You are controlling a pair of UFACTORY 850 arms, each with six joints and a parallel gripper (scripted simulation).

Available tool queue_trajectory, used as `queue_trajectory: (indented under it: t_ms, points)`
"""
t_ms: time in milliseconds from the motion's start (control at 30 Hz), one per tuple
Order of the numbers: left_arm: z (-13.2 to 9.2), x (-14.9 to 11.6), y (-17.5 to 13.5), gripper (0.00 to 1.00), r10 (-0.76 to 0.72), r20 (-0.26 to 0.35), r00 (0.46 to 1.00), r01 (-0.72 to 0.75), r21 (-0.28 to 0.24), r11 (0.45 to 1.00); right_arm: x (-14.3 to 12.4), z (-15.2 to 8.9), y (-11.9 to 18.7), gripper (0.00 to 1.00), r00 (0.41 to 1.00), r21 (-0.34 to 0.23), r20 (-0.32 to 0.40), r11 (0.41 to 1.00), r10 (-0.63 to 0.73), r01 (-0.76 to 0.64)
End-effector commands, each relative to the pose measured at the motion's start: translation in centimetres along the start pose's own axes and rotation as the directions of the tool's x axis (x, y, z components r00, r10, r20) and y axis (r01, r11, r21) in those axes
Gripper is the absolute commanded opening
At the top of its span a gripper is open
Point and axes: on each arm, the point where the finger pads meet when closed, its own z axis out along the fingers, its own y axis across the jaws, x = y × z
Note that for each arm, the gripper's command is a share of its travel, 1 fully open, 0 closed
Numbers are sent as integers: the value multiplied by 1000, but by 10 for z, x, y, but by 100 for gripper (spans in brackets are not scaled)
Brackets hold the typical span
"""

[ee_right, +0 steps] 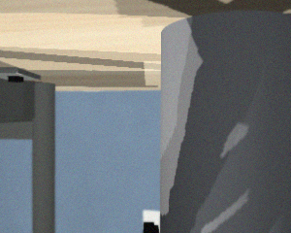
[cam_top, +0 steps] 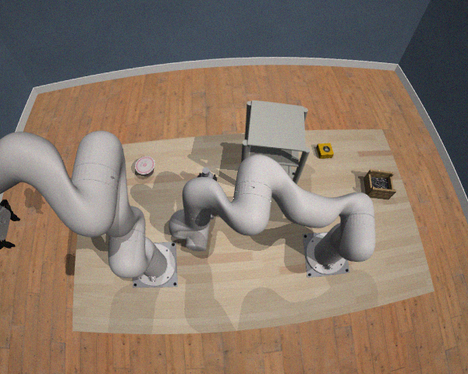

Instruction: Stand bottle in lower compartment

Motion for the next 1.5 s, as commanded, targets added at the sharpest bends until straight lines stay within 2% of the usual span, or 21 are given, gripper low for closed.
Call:
queue_trajectory:
  t_ms: [0, 1033, 1467]
  points:
    - [-1, 0, 0, 100, 0, -2, 1000, 0, 0, 1000, -1, 0, 1, 0, 1000, 0, 1, 1000, 2, -2]
    - [-1, 0, 0, 100, 0, -2, 1000, 0, 0, 1000, -3, 0, 1, 0, 1000, 0, 1, 1000, 2, -2]
    - [-1, 0, 0, 100, 0, -2, 1000, 0, 0, 1000, -33, 0, 1, 0, 1000, 0, 1, 1000, 2, -2]
